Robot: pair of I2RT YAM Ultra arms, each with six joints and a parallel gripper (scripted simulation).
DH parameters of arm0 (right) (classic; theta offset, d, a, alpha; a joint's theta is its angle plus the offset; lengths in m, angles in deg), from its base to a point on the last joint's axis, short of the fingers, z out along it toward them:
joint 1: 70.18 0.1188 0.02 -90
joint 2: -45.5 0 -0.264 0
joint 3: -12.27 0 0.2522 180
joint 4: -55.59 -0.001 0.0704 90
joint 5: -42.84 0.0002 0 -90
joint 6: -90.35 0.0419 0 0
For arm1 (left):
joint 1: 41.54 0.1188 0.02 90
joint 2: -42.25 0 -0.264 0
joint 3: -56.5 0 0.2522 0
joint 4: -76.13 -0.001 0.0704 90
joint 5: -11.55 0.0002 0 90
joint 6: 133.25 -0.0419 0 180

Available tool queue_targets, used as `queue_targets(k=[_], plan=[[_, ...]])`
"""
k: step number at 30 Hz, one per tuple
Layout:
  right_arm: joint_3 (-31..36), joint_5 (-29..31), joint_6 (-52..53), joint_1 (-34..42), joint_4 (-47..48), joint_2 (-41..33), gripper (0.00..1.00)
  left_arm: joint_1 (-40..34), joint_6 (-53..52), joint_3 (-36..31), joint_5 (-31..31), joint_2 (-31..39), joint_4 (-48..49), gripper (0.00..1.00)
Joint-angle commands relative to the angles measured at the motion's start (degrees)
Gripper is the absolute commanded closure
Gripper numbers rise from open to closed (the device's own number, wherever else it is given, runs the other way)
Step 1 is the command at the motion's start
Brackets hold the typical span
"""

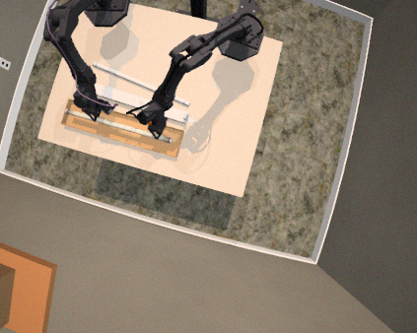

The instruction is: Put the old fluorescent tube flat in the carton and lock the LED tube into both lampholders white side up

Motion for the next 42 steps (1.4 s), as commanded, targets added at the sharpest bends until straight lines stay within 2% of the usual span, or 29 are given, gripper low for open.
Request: queue_targets(k=[1,7,8,16,17,42], plan=[[-2.0,-1.2,0.4,-0.7,2.4,0.2,0.89,0.6,-0.5,1.8,0.4,-0.4,1.0,0.89],[-1.9,-1.2,0.4,0.4,2.4,-1.9,0.89,0.3,0.0,2.1,0.3,1.4,-0.1,0.89],[-2.2,-1.2,0.3,0.2,2.8,1.1,0.89,0.5,-0.1,2.0,0.5,-1.3,1.4,0.89],[-2.3,-1.2,0.1,-0.3,3.2,-0.2,0.89,0.1,0.0,2.5,0.4,-0.7,1.0,0.89],[-2.2,-1.2,0.1,-0.2,3.8,1.9,0.89,0.1,-0.2,2.3,-0.1,-1.9,2.0,0.89],[-3.8,-1.1,-0.5,-0.4,6.5,5.5,0.89,0.6,0.0,4.3,-0.1,-5.3,4.0,0.89]])
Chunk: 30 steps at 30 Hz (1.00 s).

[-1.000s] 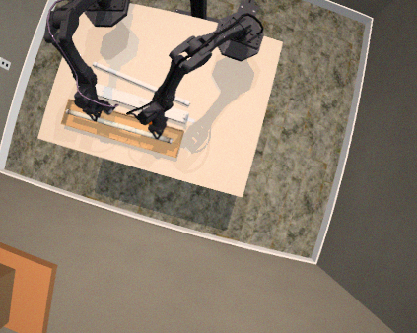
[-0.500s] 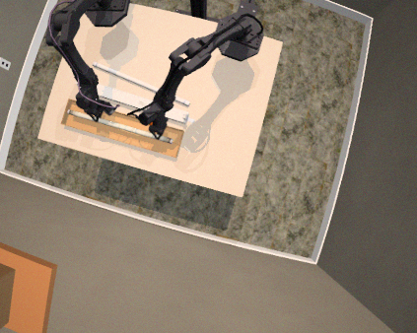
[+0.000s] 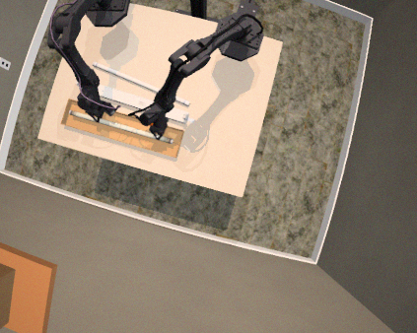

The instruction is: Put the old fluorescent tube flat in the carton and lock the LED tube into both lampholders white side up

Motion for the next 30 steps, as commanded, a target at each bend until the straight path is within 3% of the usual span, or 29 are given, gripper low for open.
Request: queue_targets(k=[1,30], plan=[[-1.7,-0.9,-0.2,-0.3,2.7,-0.6,0.89,0.5,0.2,2.0,-0.3,-0.4,1.1,0.89],[-3.8,-0.7,-0.1,0.1,4.1,2.5,0.89,-0.3,0.3,4.1,0.2,-3.4,2.0,0.89]])
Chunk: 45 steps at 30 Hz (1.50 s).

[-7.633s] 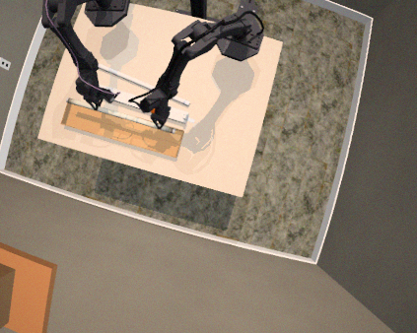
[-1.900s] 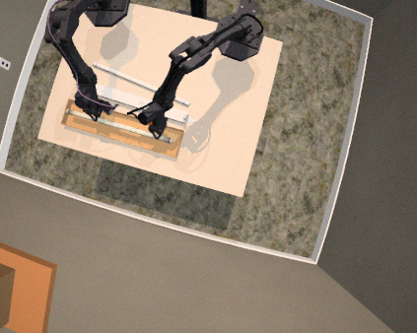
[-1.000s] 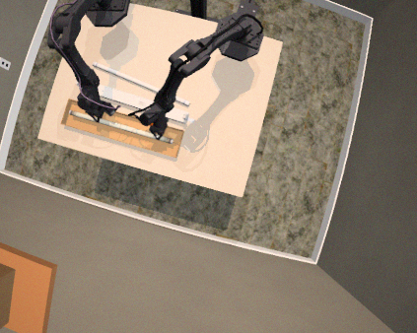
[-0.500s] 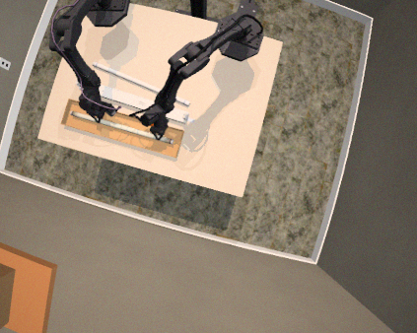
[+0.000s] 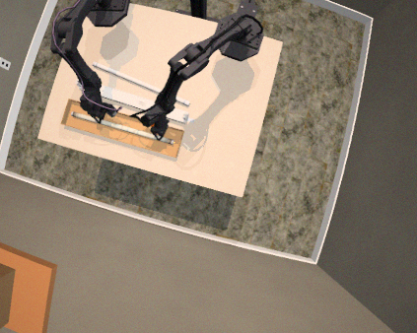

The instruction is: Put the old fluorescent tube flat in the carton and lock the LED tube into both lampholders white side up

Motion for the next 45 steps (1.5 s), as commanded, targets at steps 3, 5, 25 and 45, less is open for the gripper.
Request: queue_targets(k=[3,5,25,45], plan=[[-1.7,-0.7,0.3,0.2,1.7,-2.6,0.89,-0.4,0.4,1.8,0.4,1.9,-0.3,0.68],[-1.7,-0.7,0.3,0.2,1.7,-2.6,0.89,-0.4,0.4,1.7,0.4,1.8,-0.3,0.68],[-1.7,-0.7,0.3,0.2,1.6,-2.5,0.68,-0.4,0.4,1.9,0.4,1.8,-0.3,0.68],[7.2,-0.2,0.9,1.2,3.1,-7.8,0.68,-2.0,1.5,-8.0,-1.2,8.0,2.1,0.68]])
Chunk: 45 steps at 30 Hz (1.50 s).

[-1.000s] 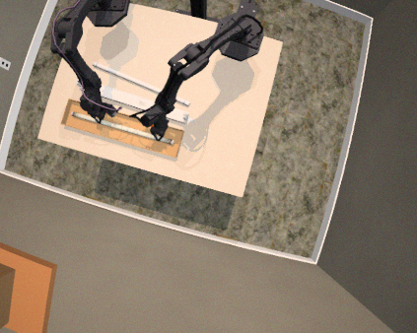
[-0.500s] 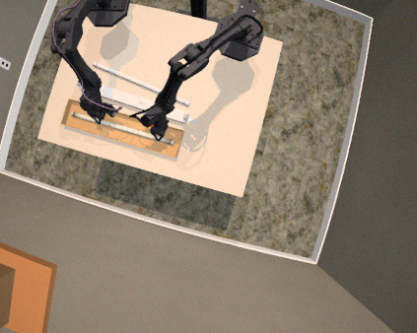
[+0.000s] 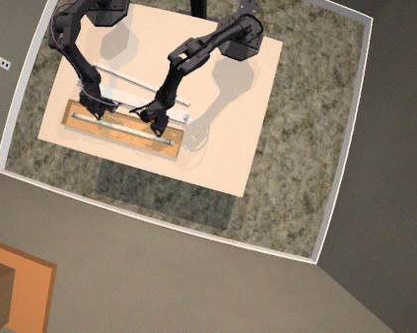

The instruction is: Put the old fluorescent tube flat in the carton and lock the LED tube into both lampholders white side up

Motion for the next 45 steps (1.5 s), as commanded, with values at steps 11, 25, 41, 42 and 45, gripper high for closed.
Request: queue_targets(k=[11,25,41,42,45], plan=[[4.8,-0.4,1.2,0.2,2.9,-8.1,0.68,-1.5,1.5,-8.2,-0.6,7.3,2.7,0.68],[6.8,-0.4,1.2,0.2,3.4,-8.0,0.68,-0.7,1.6,-5.2,-0.4,5.4,1.3,0.68],[7.1,-0.4,1.2,0.2,3.4,-8.0,0.68,-0.5,1.7,-4.8,-0.8,5.7,0.8,0.68],[7.1,-0.4,1.2,0.2,3.4,-8.0,0.68,-0.5,1.7,-4.8,-0.8,5.6,0.7,0.68],[7.1,-0.4,1.2,0.2,3.4,-8.0,0.68,-0.4,1.7,-6.4,-0.7,5.5,0.8,0.68]])
